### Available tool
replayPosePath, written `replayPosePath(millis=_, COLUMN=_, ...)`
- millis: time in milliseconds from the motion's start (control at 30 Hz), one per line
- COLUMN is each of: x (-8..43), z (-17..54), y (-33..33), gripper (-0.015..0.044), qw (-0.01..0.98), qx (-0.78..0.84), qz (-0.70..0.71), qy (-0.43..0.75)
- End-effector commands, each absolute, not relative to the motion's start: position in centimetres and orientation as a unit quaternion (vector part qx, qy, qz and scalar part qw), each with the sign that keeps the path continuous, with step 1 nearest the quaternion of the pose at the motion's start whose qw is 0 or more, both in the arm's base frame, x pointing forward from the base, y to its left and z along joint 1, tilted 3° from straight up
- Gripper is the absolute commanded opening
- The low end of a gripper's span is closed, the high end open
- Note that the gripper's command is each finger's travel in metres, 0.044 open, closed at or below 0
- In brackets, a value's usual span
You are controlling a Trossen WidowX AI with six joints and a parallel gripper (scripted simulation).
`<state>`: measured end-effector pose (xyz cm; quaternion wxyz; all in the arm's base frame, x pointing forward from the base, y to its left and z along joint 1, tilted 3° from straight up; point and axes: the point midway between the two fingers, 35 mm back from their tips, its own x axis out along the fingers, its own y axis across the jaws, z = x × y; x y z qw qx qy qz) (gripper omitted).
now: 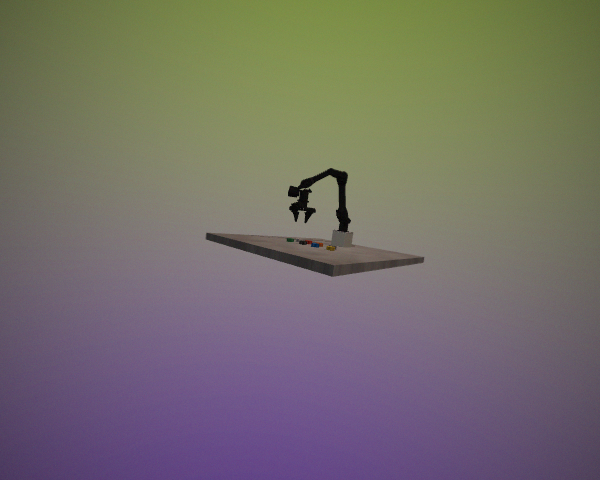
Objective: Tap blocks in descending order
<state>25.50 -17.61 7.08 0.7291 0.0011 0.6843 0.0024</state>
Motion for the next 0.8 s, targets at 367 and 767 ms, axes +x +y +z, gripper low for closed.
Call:
replayPosePath(millis=367, x=25.5, z=7.0, y=-17.2, gripper=0.0400, qw=0.729, qx=0.006, qz=0.004, qy=0.684)
replayPosePath(millis=767, x=25.7, z=7.2, y=-8.4, gripper=0.0400, qw=0.729, qx=0.010, qz=0.007, qy=0.684)
